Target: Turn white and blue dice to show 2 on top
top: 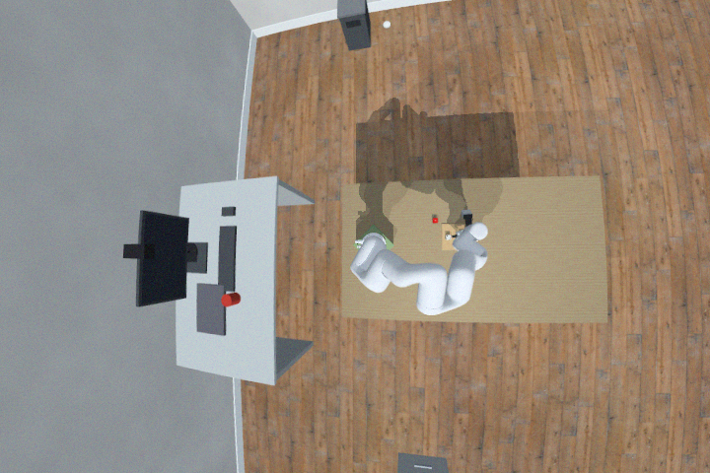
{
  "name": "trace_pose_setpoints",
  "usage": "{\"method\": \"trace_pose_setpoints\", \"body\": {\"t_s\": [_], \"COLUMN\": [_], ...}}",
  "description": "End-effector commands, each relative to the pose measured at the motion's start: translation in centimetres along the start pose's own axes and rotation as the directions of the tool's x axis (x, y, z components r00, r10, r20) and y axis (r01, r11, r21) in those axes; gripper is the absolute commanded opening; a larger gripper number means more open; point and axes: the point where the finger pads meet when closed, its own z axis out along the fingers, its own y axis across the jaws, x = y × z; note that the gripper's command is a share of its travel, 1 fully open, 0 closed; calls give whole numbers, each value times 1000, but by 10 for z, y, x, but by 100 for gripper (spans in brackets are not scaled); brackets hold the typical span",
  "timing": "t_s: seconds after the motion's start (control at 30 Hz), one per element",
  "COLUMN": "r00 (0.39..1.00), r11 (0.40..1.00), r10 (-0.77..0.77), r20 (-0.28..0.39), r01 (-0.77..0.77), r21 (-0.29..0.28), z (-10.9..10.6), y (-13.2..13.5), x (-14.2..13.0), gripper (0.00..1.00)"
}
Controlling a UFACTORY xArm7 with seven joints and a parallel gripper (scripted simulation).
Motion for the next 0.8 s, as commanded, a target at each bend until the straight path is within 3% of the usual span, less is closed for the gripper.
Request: {"method": "trace_pose_setpoints", "body": {"t_s": [0.0, 0.37, 0.77], "r00": [1000, 1000, 1000], "r11": [1000, 1000, 1000], "r10": [0, 0, 0], "r20": [0, 0, 0], "r01": [0, 0, 0], "r21": [-4, -4, -4], "z": [-1, -10, -70], "y": [1, 1, 1], "x": [0, 0, 0], "gripper": [42, 42, 42]}}
